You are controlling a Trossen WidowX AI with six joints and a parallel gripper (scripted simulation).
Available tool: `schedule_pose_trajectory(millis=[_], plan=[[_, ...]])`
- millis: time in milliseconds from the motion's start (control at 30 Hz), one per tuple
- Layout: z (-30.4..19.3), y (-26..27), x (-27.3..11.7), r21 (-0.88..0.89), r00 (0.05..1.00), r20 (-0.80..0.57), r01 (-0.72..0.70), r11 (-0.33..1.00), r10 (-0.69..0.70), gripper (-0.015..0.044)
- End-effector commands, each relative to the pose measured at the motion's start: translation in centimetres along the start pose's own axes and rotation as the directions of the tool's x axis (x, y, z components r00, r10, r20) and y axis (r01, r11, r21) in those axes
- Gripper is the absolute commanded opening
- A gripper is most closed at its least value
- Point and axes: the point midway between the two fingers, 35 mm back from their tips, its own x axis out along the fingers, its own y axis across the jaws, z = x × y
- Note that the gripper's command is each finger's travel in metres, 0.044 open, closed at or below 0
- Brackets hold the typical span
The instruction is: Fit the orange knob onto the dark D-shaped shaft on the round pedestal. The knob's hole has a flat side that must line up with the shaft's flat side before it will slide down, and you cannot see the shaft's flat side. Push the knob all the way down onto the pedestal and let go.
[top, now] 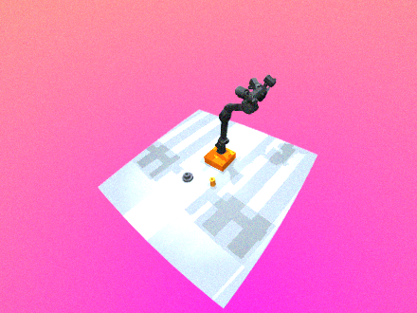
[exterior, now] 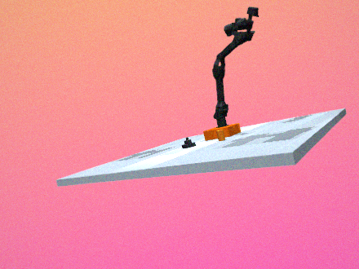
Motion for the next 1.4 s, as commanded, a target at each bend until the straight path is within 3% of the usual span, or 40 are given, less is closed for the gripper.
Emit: schedule_pose_trajectory(millis=[0,200,400,567,767,1033,1367], plan=[[0.0,0.0,0.0,0.000,1.000,0.000,0.000,1.000,0.000,0.0426],[-3.3,-2.2,-2.6,0.203,0.986,-0.063,0.165,0.965,-0.155,0.0440],[-8.5,-4.2,-7.4,0.411,0.909,-0.217,0.415,0.811,-0.355,0.0440],[-13.1,-4.6,-12.7,0.505,0.785,-0.391,0.620,0.601,-0.480,0.0440],[-18.3,-2.7,-20.0,0.503,0.568,-0.619,0.817,0.282,-0.542,0.0440],[-23.2,3.8,-30.5,0.313,0.215,-0.874,0.935,-0.166,-0.436,0.0440],[-24.2,17.6,-41.1,-0.118,-0.162,-0.986,0.811,-0.573,-0.026,0.0440]])
